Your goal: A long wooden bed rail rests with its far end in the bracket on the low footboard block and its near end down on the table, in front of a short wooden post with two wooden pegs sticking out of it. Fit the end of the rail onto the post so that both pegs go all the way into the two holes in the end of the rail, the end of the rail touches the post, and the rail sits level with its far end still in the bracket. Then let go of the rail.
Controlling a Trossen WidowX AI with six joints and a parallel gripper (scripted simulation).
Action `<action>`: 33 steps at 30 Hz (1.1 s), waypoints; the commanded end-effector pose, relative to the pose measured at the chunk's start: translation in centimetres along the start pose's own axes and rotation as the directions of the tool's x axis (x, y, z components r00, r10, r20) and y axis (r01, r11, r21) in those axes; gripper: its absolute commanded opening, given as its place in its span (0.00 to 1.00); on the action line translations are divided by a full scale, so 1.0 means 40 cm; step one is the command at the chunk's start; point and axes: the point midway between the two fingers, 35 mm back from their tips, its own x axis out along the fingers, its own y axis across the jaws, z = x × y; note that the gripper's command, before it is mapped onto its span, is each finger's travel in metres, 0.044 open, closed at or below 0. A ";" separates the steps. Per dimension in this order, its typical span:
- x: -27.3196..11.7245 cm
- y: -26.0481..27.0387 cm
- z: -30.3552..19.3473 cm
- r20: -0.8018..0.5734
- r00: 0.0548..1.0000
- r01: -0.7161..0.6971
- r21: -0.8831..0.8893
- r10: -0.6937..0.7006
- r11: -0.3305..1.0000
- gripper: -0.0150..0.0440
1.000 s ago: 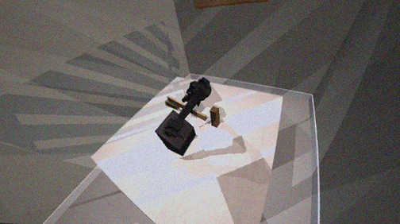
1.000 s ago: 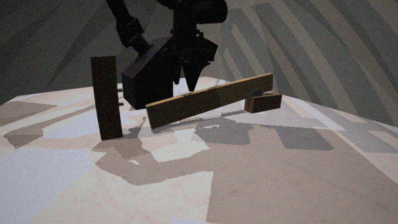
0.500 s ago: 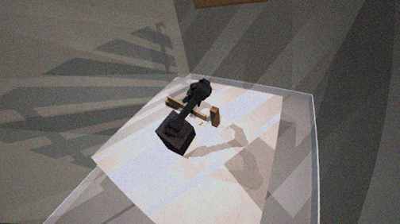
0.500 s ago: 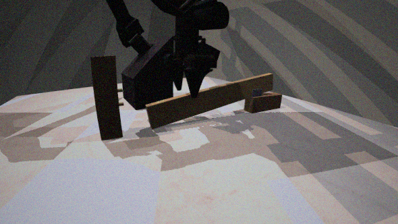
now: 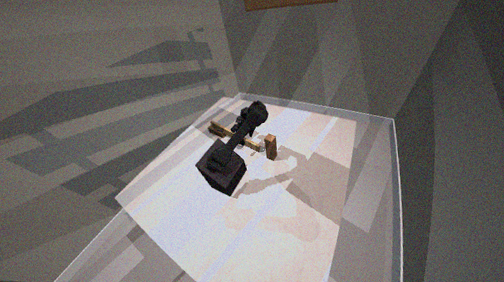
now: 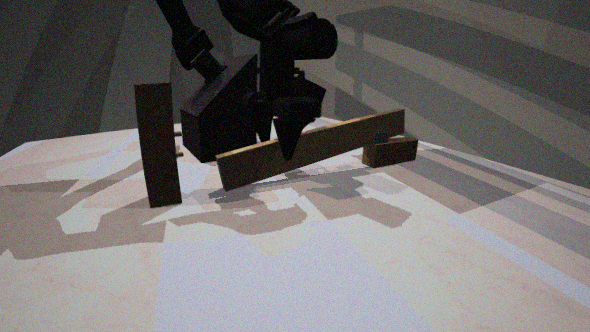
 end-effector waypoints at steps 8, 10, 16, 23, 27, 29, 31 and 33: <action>0.043 0.005 -0.001 -0.006 1.000 -0.002 -0.006 0.002 1.000 1.00; 0.051 0.005 -0.002 -0.007 1.000 -0.002 -0.006 0.002 1.000 1.00; 0.072 0.007 -0.003 -0.008 1.000 -0.002 -0.006 0.002 1.000 1.00; 0.072 0.008 -0.003 -0.009 1.000 -0.002 -0.006 0.002 1.000 0.73; 0.072 0.008 -0.003 -0.009 1.000 -0.002 -0.006 0.002 1.000 0.56; 0.072 0.008 -0.003 -0.009 1.000 -0.002 -0.006 0.002 1.000 0.47; 0.072 0.008 -0.003 -0.009 1.000 -0.002 -0.006 0.002 1.000 0.38; 0.072 0.008 -0.003 -0.009 1.000 -0.002 -0.006 0.002 1.000 0.35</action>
